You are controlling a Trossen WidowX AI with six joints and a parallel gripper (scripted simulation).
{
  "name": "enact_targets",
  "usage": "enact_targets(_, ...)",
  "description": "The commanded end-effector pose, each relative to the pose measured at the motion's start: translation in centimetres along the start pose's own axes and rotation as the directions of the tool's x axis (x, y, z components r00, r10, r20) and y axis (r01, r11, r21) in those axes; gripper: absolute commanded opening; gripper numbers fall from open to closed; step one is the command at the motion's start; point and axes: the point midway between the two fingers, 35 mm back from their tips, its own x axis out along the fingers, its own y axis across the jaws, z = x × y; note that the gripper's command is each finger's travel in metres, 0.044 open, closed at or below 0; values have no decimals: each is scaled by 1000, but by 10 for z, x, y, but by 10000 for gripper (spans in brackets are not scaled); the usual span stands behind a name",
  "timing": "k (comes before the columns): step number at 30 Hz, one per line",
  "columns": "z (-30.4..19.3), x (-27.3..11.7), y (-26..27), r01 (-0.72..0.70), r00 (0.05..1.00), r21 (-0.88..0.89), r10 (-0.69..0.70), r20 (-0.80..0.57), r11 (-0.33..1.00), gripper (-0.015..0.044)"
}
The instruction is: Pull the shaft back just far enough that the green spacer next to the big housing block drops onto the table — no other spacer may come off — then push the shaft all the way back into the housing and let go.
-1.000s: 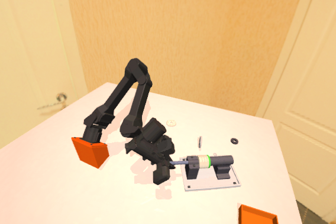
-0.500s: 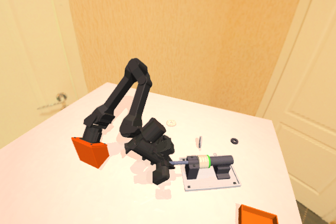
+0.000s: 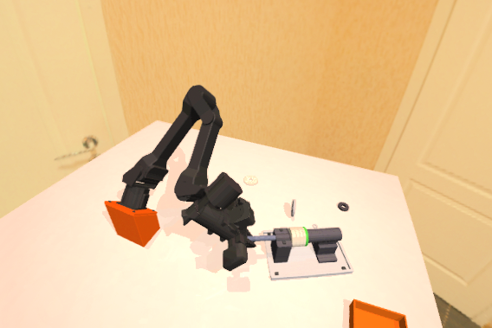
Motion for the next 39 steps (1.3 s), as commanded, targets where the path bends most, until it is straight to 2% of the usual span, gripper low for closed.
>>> enact_targets(1,0,-1,0,-4,1000,-3,4,0,1000,0)
enact_targets(39,-3,-3,0,-4,1000,-3,4,0,1000,0)
